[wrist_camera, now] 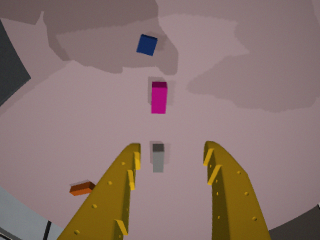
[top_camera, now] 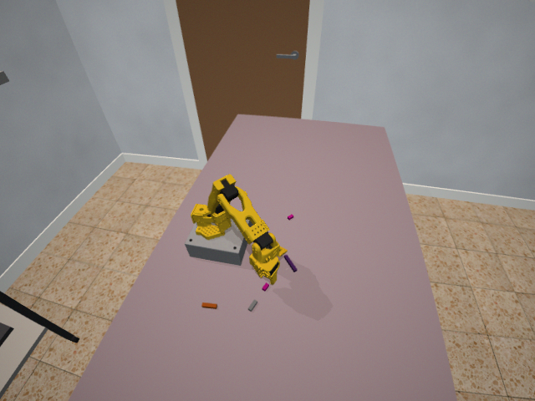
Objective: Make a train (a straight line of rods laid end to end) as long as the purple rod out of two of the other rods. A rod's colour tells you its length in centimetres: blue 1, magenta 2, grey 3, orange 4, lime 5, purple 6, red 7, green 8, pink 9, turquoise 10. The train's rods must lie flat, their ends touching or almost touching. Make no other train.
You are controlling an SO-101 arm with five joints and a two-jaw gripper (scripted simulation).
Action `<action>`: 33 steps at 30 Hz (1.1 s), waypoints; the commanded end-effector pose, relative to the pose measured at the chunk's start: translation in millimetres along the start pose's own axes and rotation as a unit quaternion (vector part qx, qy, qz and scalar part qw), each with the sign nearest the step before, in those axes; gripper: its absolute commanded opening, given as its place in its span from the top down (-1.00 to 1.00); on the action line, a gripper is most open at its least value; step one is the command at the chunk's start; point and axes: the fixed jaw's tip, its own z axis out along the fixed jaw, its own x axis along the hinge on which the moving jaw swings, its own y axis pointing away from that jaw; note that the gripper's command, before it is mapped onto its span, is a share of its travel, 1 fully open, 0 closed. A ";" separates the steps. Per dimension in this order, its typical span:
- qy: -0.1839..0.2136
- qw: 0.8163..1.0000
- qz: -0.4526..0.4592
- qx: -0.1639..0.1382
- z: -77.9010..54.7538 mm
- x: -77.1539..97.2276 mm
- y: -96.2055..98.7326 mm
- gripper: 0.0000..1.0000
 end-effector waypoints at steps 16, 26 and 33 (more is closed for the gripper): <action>0.000 1.000 -0.009 0.002 17.2 -1.3 -3.5 0.63; 0.000 1.000 -0.009 0.002 37.5 -1.5 -3.3 0.63; 0.000 1.000 -0.009 0.002 45.4 -1.7 -2.7 0.63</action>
